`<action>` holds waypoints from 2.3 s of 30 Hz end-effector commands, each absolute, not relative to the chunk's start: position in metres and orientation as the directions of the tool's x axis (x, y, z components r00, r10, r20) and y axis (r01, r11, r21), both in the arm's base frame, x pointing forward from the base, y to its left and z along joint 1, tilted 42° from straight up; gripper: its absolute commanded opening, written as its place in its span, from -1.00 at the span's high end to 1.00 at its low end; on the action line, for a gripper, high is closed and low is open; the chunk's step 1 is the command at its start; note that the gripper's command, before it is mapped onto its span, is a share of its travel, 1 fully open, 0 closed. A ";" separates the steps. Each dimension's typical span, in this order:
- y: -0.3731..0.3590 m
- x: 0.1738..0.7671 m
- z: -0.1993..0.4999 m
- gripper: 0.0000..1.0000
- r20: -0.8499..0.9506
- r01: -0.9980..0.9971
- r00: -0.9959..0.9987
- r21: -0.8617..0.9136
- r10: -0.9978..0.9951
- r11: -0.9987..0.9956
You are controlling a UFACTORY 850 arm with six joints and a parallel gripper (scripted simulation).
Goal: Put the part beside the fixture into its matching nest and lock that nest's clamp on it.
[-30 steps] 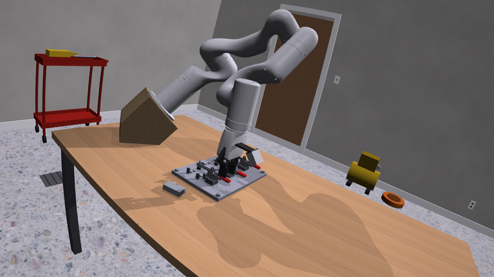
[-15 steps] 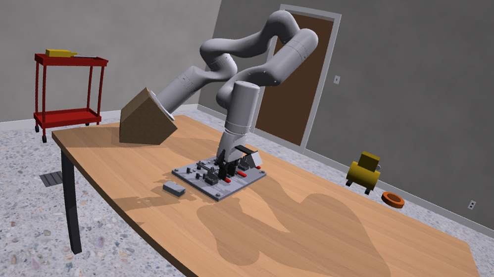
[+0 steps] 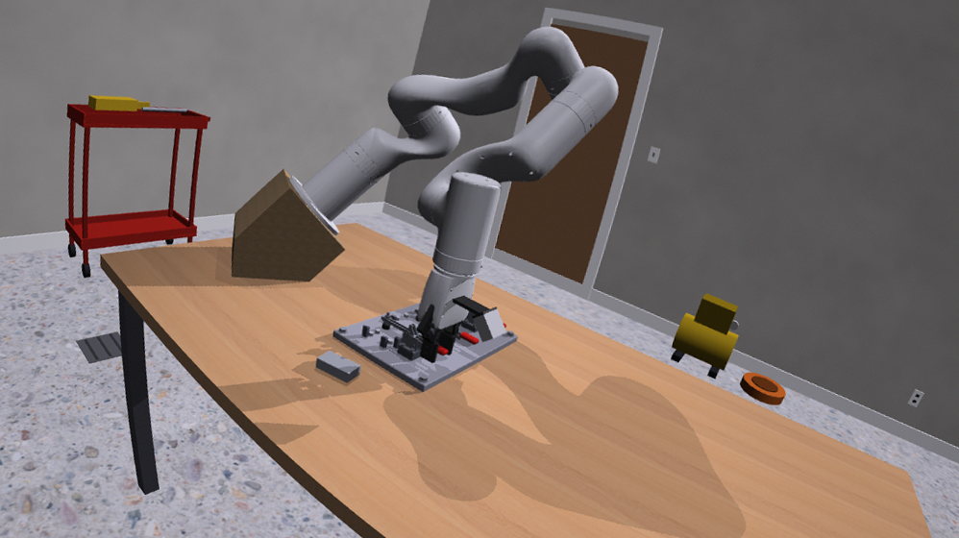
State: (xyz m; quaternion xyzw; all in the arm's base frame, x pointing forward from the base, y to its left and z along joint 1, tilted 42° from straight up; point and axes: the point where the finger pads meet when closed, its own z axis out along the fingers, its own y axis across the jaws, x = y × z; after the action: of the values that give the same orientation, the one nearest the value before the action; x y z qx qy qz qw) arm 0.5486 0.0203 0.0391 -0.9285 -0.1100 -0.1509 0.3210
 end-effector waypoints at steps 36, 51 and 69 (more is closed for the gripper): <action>0.021 0.550 0.039 1.00 0.352 0.301 0.930 -0.562 0.107 -0.770; 0.021 0.550 0.039 1.00 0.352 0.301 0.930 -0.562 0.107 -0.770; 0.017 0.547 0.042 1.00 0.352 0.301 0.930 -0.562 0.107 -0.770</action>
State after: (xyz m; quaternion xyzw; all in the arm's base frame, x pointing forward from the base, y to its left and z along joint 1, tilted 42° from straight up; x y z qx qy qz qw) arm 0.5475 0.0191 0.0399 -0.9285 -0.1100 -0.1511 0.3210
